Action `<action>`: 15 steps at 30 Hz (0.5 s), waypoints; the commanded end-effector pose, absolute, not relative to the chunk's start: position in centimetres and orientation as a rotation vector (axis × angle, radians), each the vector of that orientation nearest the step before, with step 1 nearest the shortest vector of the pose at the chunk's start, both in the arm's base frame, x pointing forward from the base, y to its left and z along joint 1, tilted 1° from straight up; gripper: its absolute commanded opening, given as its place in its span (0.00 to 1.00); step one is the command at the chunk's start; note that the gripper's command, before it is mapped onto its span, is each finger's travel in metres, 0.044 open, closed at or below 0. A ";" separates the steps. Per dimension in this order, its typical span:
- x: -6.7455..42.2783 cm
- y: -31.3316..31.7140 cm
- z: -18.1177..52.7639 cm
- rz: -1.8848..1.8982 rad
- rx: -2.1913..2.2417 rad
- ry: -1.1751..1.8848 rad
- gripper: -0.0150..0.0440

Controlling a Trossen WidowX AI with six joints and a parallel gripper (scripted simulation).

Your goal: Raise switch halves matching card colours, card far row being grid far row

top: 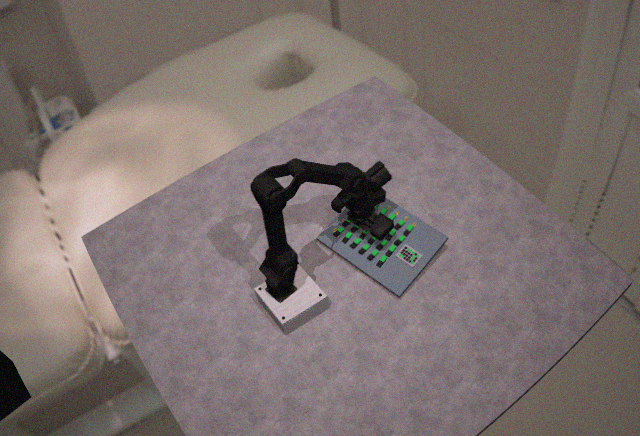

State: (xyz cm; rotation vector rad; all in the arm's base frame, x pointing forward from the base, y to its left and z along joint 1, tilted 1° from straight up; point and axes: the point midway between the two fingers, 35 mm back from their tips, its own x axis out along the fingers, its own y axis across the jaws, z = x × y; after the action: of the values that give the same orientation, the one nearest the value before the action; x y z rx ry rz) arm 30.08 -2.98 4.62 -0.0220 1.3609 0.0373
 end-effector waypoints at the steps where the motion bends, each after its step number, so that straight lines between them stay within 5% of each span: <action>1: 30.1 -2.9 4.5 0.041 -0.021 1.361 0.25; 15: 30.1 -2.9 4.3 0.041 -0.021 1.361 0.25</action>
State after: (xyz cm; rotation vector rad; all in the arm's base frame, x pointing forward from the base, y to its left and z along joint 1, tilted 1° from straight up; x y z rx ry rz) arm 30.18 -2.97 4.45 -0.0226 1.3589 0.0375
